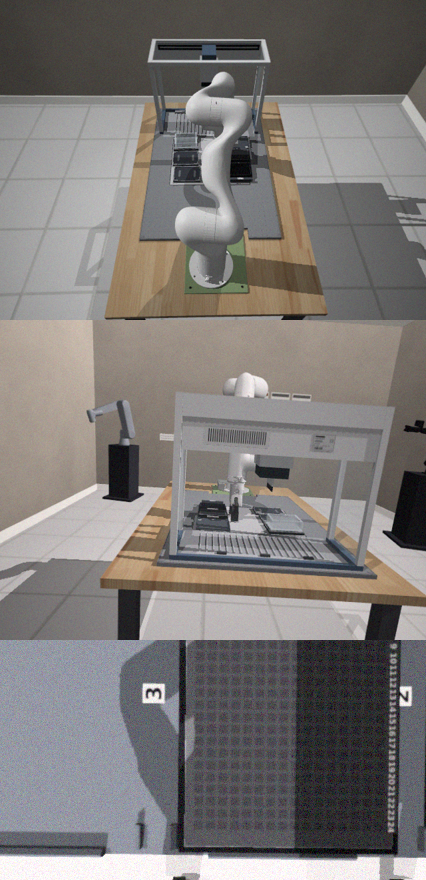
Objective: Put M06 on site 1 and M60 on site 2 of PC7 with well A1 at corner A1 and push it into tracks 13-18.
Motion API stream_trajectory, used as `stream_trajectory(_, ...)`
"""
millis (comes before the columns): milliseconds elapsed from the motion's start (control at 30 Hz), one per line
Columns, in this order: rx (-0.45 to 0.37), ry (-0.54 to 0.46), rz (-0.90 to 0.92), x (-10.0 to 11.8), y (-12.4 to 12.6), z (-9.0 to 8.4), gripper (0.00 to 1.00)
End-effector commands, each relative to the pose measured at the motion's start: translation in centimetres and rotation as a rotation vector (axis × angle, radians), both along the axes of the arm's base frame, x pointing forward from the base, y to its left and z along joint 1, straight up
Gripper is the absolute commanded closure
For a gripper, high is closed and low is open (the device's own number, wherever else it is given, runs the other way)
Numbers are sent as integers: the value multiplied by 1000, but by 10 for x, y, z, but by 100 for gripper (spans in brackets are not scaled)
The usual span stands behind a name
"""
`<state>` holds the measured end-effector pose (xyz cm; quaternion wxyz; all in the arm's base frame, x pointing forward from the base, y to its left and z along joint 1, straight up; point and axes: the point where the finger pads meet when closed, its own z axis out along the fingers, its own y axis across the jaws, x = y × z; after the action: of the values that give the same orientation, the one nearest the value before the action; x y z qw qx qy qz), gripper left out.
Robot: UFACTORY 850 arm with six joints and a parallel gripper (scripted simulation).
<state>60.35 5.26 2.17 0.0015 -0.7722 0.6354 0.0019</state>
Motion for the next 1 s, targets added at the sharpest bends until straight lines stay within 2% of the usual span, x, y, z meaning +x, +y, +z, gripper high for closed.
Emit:
stream_trajectory(0,0,-3,0,1,0,3,0)
stream_trajectory(967,0,-3,0,1,0,44,0)
